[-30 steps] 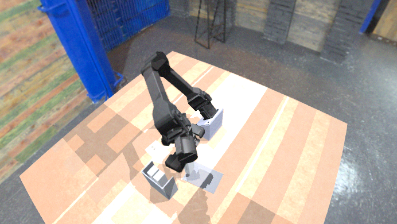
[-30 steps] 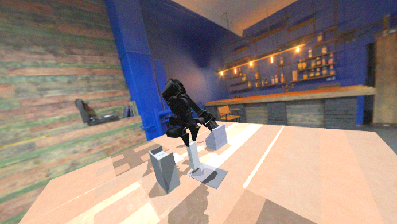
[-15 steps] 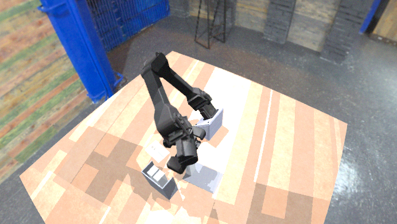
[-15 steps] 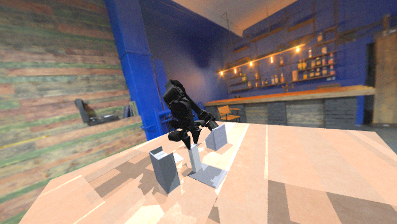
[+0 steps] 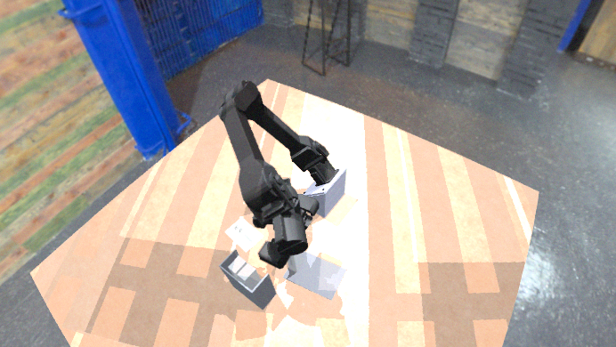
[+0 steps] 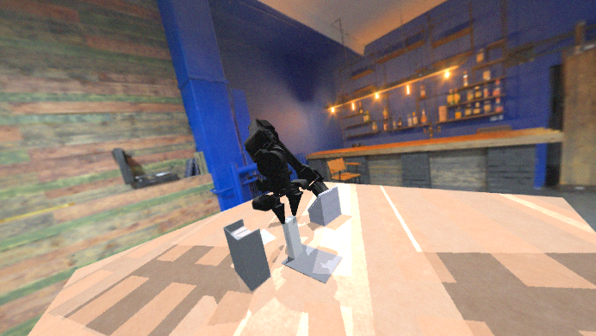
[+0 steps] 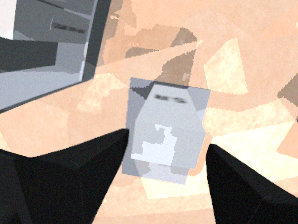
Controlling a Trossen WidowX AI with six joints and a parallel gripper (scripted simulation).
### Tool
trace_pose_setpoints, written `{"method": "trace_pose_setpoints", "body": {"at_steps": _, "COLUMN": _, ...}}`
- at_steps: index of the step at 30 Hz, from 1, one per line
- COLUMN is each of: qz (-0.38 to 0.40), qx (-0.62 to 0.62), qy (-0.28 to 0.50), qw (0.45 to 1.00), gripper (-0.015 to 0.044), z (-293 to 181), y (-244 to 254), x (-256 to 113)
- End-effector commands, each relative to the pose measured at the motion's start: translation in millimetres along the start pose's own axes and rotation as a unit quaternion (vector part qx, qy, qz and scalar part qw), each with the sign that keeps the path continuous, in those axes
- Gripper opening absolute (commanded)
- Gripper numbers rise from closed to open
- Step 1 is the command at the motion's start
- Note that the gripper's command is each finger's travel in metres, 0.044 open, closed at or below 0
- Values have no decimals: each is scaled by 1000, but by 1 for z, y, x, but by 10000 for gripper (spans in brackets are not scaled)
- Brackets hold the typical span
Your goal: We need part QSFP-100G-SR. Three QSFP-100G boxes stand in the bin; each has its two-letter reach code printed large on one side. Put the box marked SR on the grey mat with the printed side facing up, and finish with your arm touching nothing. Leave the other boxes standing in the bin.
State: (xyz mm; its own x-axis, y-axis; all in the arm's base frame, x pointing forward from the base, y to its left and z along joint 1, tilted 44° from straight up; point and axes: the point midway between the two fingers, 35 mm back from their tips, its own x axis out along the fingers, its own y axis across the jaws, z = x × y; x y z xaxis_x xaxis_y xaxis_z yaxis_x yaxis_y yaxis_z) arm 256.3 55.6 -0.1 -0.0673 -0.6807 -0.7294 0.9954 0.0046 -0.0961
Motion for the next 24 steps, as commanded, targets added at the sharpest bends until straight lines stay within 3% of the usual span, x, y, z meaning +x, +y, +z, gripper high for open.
{"method": "trace_pose_setpoints", "body": {"at_steps": 1, "qz": 3, "qx": 1, "qy": 2, "qw": 1000, "gripper": 237, "z": -1, "y": 1, "x": -12}}
{"method": "trace_pose_setpoints", "body": {"at_steps": 5, "qz": 6, "qx": 0, "qy": 2, "qw": 1000, "gripper": 237, "z": -1, "y": 0, "x": -12}}
{"method": "trace_pose_setpoints", "body": {"at_steps": 13, "qz": 128, "qx": 1, "qy": 13, "qw": 992, "gripper": 237, "z": -1, "y": -8, "x": -35}}
{"method": "trace_pose_setpoints", "body": {"at_steps": 24, "qz": 109, "qx": 1, "qy": 13, "qw": 994, "gripper": 237, "z": -2, "y": -7, "x": -32}}
